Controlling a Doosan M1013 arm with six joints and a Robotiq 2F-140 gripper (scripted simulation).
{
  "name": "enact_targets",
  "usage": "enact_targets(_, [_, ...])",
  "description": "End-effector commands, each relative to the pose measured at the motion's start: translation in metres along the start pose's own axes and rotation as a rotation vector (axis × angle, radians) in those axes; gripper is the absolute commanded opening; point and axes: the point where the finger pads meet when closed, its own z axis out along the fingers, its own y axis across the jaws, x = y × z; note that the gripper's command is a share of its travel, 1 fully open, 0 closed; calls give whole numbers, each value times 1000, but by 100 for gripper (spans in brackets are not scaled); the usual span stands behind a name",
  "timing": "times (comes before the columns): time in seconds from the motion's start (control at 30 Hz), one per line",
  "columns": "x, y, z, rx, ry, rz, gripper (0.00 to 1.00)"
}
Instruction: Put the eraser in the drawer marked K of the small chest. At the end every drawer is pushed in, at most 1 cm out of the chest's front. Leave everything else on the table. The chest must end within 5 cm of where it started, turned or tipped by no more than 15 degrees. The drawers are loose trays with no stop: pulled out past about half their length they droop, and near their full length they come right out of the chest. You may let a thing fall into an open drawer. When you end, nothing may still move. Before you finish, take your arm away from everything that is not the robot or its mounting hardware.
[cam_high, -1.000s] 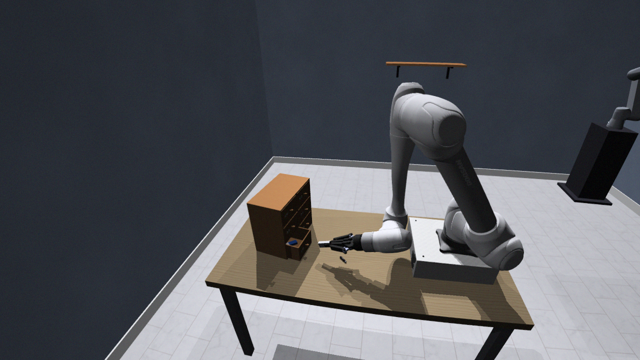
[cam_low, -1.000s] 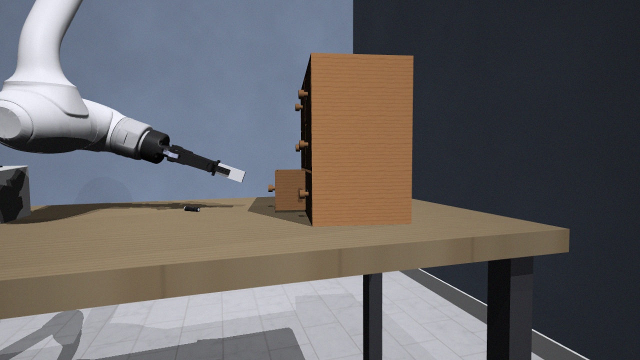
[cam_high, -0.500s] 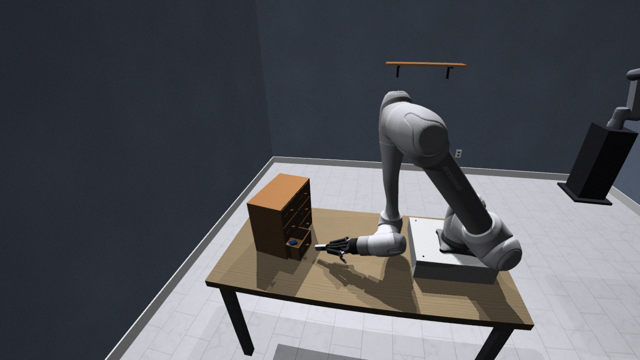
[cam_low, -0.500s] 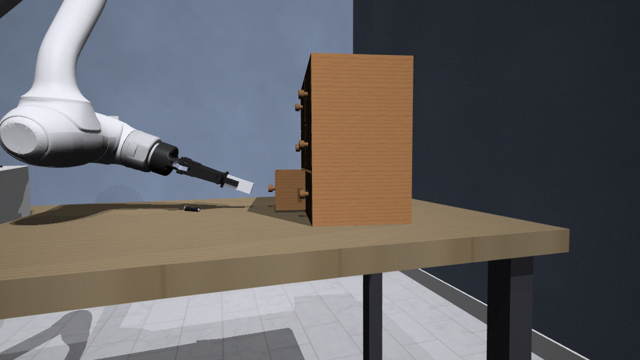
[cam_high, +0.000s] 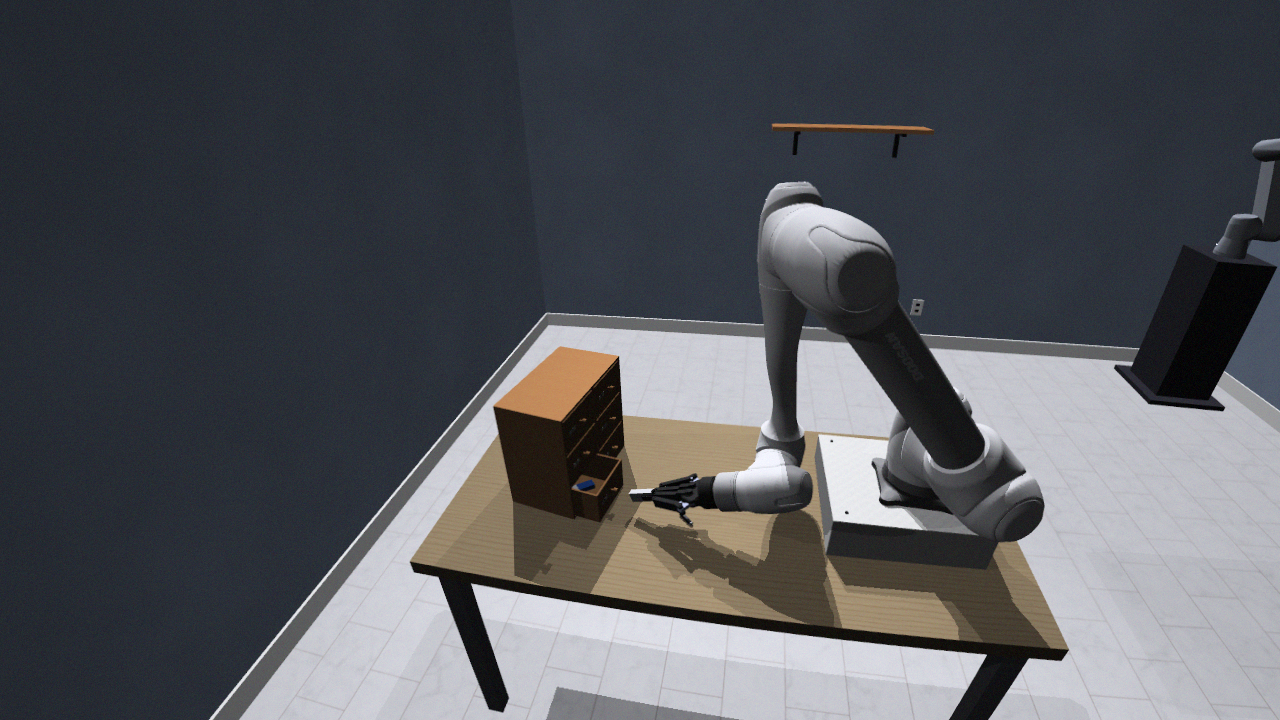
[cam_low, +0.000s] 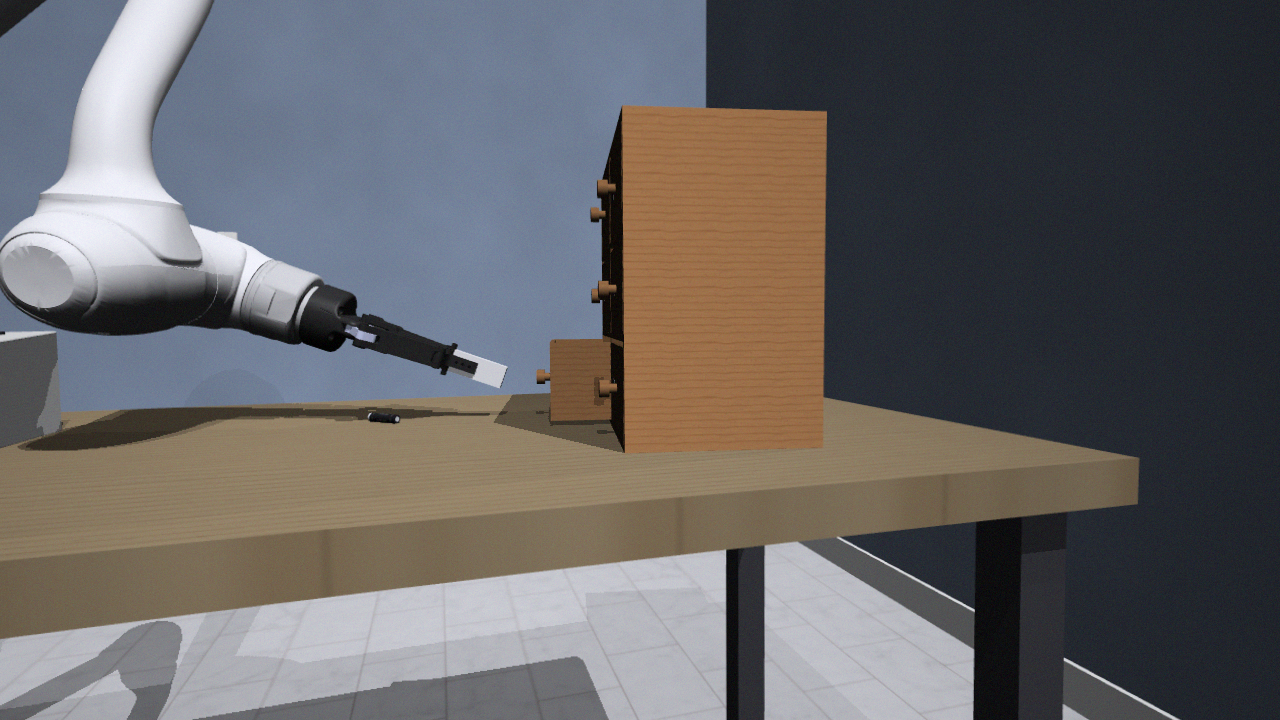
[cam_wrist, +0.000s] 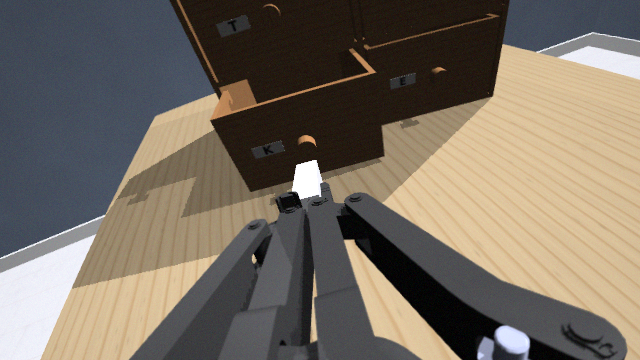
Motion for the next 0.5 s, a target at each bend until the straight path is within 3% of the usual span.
enact_targets(0.0, [0,0,0,0,0,0,0])
enact_targets(0.47, [1,0,1,0,0,0,0])
